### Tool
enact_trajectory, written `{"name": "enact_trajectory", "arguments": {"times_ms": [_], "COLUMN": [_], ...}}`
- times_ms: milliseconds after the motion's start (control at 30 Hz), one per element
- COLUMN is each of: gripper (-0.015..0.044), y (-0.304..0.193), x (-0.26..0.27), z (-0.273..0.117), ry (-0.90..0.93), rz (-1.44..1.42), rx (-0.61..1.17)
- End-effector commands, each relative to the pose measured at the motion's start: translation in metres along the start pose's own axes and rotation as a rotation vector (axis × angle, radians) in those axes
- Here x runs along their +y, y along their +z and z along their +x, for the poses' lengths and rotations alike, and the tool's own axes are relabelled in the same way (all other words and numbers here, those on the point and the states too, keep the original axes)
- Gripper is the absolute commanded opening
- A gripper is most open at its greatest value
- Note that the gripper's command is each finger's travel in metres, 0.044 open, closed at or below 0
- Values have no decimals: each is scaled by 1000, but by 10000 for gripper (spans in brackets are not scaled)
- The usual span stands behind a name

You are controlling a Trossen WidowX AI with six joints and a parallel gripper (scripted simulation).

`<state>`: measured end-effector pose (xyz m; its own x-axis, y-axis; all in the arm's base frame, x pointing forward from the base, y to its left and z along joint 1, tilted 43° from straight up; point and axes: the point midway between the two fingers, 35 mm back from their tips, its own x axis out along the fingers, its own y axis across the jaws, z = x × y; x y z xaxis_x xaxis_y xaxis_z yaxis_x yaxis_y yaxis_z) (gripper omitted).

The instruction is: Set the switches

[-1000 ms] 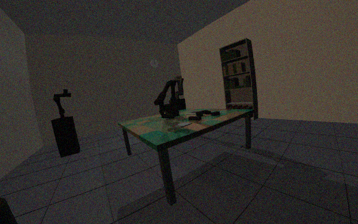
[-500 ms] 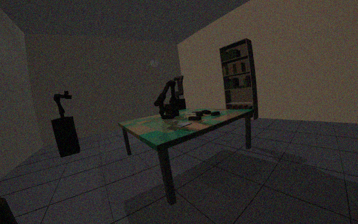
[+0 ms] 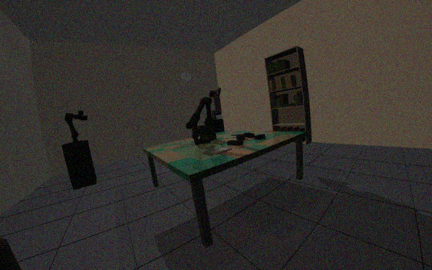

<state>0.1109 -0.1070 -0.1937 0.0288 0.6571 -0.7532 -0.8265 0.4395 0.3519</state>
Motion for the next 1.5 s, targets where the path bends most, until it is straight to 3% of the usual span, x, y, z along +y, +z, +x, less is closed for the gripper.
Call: {"name": "enact_trajectory", "arguments": {"times_ms": [0,133,433,700,1367,1467], "gripper": [338,440,440,440,440,361], "y": [1,0,2,61,61,60], "x": [0,0,0,0,0,-1], "z": [0,0,-1,-40,-40,-41], "ry": [0,0,0,2,2,-8], "rz": [2,0,0,-1,-1,28], "rx": [-3,0,0,-4,-4,-2]}}
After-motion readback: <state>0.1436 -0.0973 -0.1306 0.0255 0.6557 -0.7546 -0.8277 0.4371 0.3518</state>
